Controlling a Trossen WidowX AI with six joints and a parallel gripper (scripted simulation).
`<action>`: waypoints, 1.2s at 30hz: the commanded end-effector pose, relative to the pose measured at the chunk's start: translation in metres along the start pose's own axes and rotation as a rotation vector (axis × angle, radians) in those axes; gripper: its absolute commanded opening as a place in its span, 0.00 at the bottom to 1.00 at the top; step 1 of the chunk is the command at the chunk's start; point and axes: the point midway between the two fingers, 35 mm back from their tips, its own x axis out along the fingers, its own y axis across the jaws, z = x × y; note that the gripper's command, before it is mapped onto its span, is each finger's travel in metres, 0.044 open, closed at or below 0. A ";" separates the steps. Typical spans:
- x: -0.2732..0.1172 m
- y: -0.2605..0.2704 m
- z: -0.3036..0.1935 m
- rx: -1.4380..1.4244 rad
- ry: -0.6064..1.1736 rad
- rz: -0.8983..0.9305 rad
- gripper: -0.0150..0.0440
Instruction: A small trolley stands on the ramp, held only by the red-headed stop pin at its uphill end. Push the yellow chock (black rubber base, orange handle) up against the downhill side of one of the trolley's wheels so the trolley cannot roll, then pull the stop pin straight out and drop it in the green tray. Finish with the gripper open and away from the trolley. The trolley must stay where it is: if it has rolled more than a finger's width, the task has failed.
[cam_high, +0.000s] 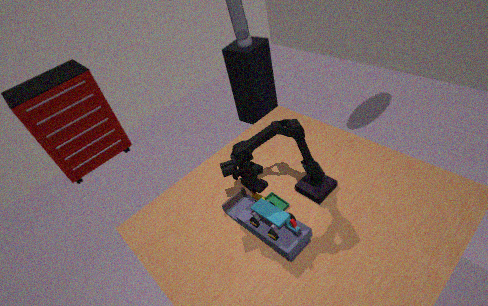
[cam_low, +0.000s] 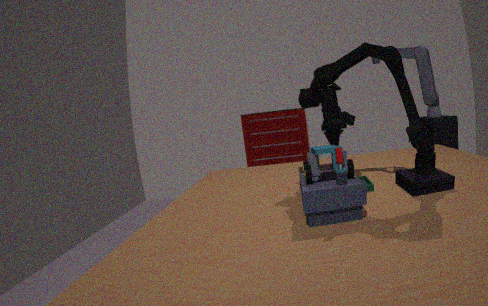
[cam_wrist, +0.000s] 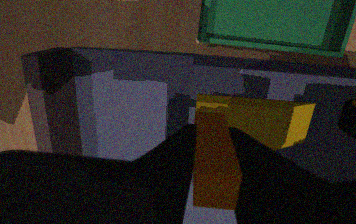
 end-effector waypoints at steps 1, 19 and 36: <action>0.011 -0.002 0.001 0.004 -0.003 -0.009 0.25; 0.026 -0.010 0.001 0.004 -0.003 -0.010 0.25; 0.024 -0.025 -0.002 0.004 -0.003 -0.011 0.25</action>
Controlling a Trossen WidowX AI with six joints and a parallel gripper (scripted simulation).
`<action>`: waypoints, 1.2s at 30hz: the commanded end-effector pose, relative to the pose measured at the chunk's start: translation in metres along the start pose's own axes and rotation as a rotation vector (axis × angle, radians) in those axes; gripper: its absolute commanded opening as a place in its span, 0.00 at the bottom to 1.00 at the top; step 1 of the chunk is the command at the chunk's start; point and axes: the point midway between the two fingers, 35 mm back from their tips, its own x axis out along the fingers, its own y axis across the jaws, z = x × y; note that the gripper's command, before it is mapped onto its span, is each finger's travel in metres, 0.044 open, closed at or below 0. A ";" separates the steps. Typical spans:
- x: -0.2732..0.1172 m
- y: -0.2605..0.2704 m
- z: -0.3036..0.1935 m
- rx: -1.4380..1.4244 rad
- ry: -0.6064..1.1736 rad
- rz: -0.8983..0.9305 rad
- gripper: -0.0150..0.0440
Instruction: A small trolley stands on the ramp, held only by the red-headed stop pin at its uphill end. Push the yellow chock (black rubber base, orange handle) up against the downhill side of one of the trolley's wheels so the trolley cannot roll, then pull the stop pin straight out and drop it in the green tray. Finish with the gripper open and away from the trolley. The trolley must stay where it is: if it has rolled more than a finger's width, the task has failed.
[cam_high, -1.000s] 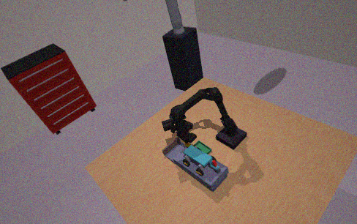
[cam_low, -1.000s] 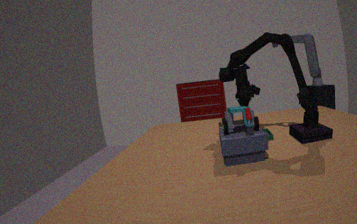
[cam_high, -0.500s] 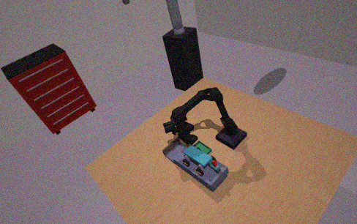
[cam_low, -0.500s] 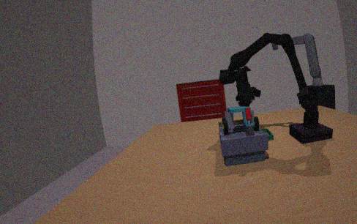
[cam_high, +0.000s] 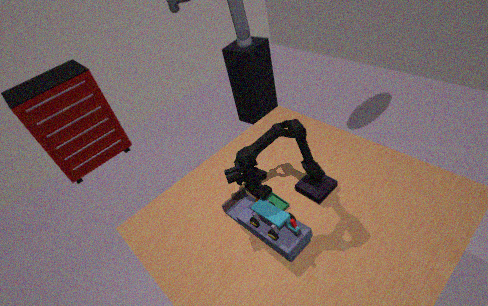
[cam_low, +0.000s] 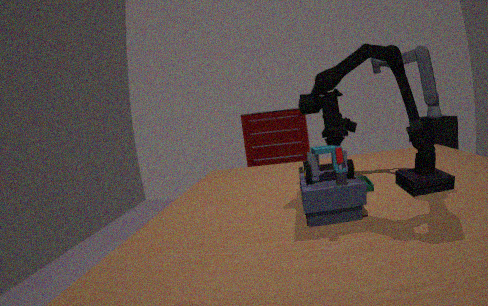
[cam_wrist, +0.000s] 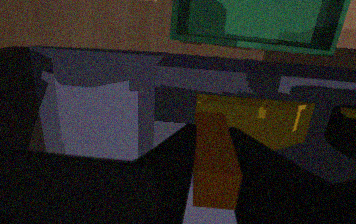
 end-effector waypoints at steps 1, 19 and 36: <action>0.000 -0.005 0.000 0.004 -0.002 -0.008 0.25; -0.001 -0.010 -0.002 0.001 0.000 0.000 0.25; -0.019 -0.010 -0.001 0.003 -0.001 -0.007 0.58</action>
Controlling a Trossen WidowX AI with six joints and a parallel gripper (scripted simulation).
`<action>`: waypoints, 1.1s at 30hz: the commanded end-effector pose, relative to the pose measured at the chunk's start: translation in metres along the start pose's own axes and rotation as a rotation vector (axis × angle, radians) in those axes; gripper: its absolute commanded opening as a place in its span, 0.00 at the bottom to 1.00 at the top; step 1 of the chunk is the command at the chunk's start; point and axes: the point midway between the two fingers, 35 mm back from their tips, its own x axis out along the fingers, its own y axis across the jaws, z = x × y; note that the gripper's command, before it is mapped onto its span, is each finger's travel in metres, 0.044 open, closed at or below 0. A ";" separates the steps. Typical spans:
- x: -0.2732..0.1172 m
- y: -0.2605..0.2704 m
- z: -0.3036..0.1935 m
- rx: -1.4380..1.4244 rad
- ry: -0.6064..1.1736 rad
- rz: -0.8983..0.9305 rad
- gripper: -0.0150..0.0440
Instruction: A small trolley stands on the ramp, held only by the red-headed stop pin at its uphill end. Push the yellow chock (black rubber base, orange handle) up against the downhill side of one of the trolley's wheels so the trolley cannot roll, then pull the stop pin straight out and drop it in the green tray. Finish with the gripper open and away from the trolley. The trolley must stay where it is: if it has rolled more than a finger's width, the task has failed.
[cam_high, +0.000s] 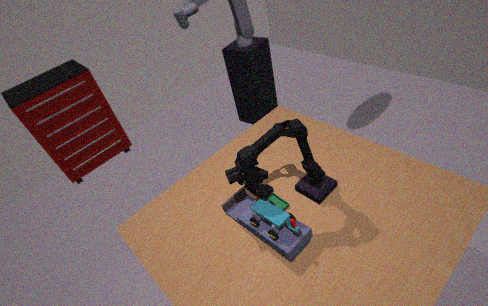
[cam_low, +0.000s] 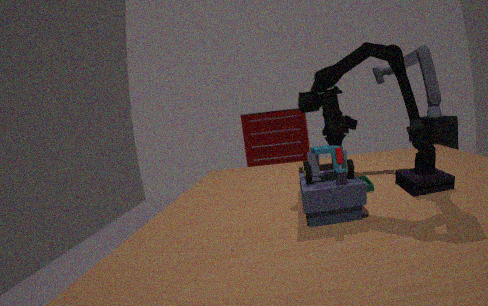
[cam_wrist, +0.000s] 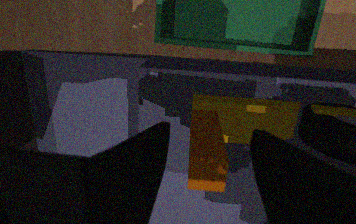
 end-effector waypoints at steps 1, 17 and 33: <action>-0.016 0.001 -0.001 -0.003 0.013 -0.001 0.58; -0.046 0.001 0.000 0.001 0.007 0.002 0.71; -0.066 -0.108 -0.038 -0.792 0.107 -0.017 0.58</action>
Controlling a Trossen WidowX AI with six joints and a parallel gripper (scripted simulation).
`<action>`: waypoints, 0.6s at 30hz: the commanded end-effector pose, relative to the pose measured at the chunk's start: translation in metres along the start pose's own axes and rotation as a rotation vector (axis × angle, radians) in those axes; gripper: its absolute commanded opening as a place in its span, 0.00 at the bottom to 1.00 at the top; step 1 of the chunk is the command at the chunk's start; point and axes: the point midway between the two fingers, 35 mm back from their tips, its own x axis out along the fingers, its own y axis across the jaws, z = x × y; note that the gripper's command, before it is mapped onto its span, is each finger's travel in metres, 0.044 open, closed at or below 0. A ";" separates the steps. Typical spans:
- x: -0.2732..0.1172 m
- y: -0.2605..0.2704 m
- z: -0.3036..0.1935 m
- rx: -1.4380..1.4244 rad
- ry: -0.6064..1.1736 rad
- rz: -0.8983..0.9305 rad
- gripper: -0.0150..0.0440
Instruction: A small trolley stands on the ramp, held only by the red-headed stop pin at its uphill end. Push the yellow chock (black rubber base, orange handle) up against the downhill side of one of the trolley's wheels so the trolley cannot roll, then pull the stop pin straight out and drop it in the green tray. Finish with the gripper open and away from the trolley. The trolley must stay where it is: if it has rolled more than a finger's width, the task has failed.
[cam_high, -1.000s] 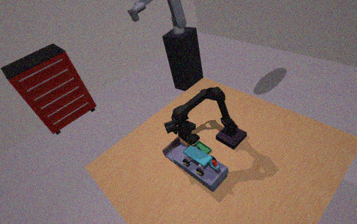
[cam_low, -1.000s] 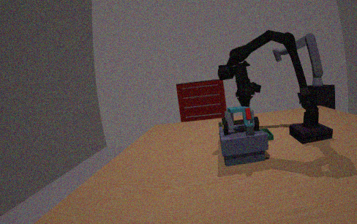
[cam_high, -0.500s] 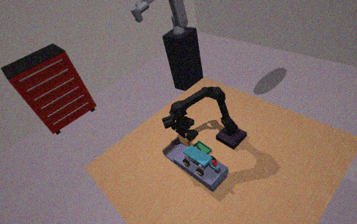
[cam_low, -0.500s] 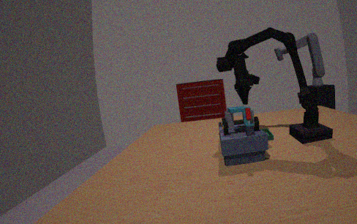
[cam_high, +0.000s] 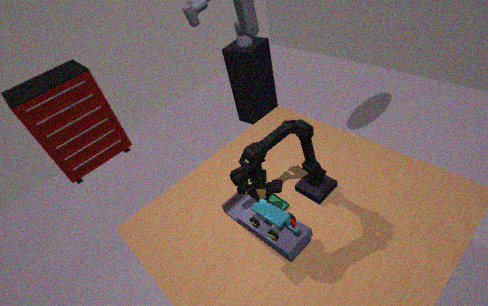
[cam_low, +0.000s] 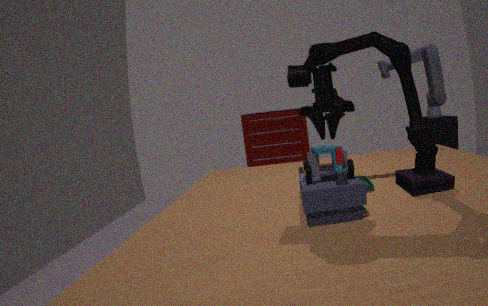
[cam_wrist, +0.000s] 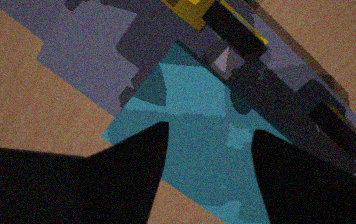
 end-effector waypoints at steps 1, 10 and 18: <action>-0.003 -0.024 -0.026 -0.221 0.033 -0.034 0.58; -0.006 -0.096 -0.075 -0.781 0.114 -0.121 0.58; -0.008 -0.118 -0.086 -0.933 0.140 -0.147 0.58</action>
